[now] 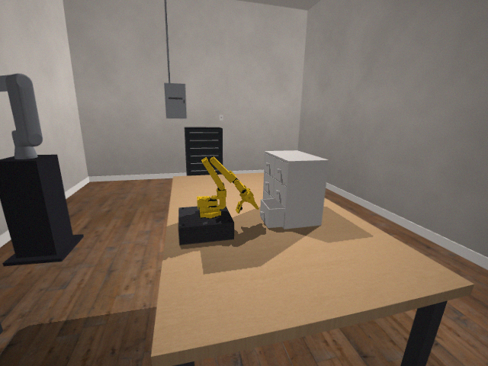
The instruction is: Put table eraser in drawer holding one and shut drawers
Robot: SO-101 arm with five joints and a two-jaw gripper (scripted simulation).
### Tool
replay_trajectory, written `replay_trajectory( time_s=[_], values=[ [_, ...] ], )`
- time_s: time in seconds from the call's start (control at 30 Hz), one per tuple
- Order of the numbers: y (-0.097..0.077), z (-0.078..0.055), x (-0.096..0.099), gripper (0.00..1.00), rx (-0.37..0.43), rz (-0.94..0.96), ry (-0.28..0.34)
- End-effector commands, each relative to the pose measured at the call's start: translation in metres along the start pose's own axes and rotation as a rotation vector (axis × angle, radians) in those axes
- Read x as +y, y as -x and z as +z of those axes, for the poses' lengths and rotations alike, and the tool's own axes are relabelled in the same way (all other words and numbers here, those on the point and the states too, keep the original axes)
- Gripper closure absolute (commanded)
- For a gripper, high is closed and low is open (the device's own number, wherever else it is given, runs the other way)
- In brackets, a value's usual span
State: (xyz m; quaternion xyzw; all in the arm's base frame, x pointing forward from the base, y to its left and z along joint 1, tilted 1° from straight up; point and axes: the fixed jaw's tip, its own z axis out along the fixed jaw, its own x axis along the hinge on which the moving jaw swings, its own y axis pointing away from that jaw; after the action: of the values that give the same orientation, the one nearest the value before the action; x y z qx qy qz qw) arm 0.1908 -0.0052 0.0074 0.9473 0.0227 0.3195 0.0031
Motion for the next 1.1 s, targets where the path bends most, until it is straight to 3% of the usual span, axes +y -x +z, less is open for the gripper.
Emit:
replay_trajectory(
  time_s=[0.0,0.2,0.57,0.73,1.07],
  values=[
    [-0.002,0.0,0.0,0.79,0.005,-0.002,-0.002],
    [-0.004,0.017,-0.001,0.79,0.005,-0.002,-0.003],
    [-0.004,0.017,-0.001,0.79,0.005,-0.002,-0.003],
    [-0.002,0.033,-0.001,0.79,0.005,-0.002,-0.005],
    [-0.002,0.033,-0.001,0.79,0.005,-0.002,-0.005]
  ],
)
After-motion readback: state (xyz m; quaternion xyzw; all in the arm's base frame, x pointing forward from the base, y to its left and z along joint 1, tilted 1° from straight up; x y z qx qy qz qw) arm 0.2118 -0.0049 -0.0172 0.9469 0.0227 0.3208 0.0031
